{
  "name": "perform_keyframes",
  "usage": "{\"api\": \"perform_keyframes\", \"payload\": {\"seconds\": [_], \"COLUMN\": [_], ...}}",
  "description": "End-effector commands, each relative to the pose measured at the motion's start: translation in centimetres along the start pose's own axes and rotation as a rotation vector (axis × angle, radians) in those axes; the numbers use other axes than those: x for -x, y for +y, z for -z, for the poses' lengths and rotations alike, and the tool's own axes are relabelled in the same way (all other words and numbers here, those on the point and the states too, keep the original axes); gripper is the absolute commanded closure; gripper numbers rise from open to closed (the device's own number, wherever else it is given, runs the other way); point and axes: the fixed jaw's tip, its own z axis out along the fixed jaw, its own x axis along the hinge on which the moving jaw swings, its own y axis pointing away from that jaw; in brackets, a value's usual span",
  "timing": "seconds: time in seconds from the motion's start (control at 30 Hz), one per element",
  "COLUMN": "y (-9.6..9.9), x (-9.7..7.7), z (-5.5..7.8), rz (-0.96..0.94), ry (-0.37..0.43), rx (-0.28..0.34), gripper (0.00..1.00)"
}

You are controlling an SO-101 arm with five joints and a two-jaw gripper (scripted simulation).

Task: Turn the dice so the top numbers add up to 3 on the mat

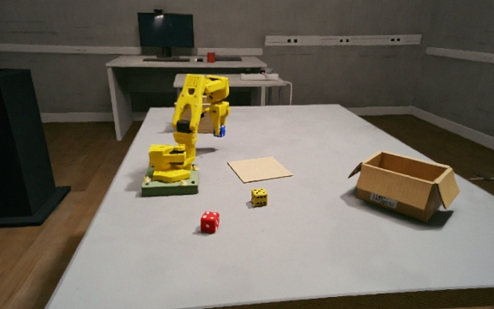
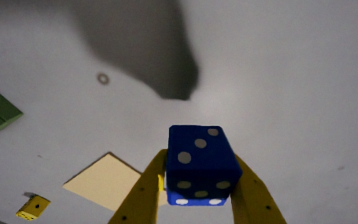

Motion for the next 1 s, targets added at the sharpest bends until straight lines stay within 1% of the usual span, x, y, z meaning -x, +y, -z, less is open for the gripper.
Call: {"api": "perform_keyframes", "payload": {"seconds": [0.0, 0.57, 0.73, 0.77, 0.97], "y": [0.07, 0.84, 0.85, 0.82, 0.82], "x": [-0.15, -0.8, -0.81, -1.11, -1.11], "z": [0.23, -0.47, -0.48, -0.07, -0.07], "rz": [0.003, -0.025, -0.025, -0.018, -0.018], "ry": [-0.002, -0.002, -0.002, -0.002, -0.002], "rx": [-0.021, -0.024, -0.024, -0.054, -0.054], "gripper": [1.0, 1.0, 1.0, 1.0, 1.0]}}
